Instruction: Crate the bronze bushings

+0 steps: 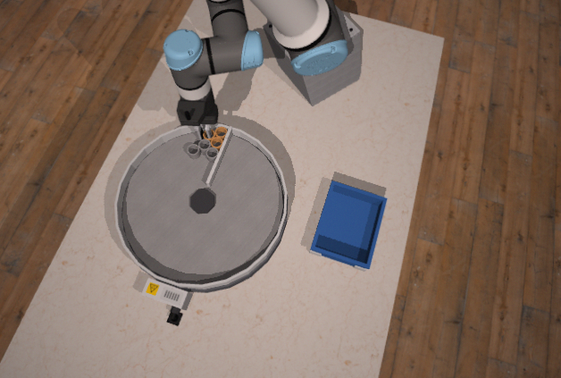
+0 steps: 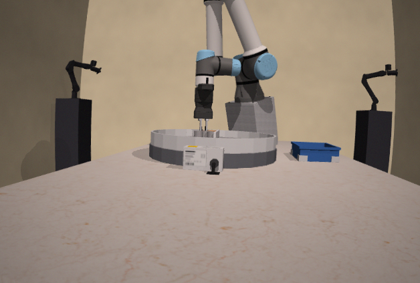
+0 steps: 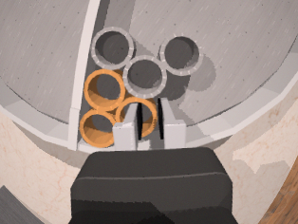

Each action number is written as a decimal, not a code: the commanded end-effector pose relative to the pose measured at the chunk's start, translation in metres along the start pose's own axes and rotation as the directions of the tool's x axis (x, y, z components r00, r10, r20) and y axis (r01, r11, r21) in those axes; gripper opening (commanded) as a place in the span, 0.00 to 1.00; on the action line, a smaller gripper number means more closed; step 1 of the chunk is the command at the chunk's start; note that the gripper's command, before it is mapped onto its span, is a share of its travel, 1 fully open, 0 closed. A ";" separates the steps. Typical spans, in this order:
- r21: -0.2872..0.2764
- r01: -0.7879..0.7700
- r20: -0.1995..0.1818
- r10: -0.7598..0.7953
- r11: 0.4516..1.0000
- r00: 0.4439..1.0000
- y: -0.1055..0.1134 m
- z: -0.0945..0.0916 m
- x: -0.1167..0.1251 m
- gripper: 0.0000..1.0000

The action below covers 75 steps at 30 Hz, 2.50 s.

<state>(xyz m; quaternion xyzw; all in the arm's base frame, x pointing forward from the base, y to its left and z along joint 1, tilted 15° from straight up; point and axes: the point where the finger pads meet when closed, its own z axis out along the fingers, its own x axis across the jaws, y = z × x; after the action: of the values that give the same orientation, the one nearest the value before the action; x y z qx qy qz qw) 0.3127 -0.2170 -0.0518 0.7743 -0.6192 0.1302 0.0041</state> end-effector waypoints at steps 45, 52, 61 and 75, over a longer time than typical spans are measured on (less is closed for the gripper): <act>0.001 0.000 -0.003 0.000 1.000 1.000 0.000 0.002 0.001 0.00; 0.001 0.000 -0.003 0.000 1.000 1.000 0.000 0.002 0.001 0.00; 0.001 0.000 -0.003 0.000 1.000 1.000 0.000 0.002 0.001 0.00; 0.001 0.000 -0.003 0.000 1.000 1.000 0.000 0.002 0.001 0.00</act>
<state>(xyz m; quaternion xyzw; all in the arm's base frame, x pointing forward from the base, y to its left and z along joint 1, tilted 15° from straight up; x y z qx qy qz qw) 0.3133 -0.2181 -0.0534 0.7741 -0.6193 0.1312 0.0048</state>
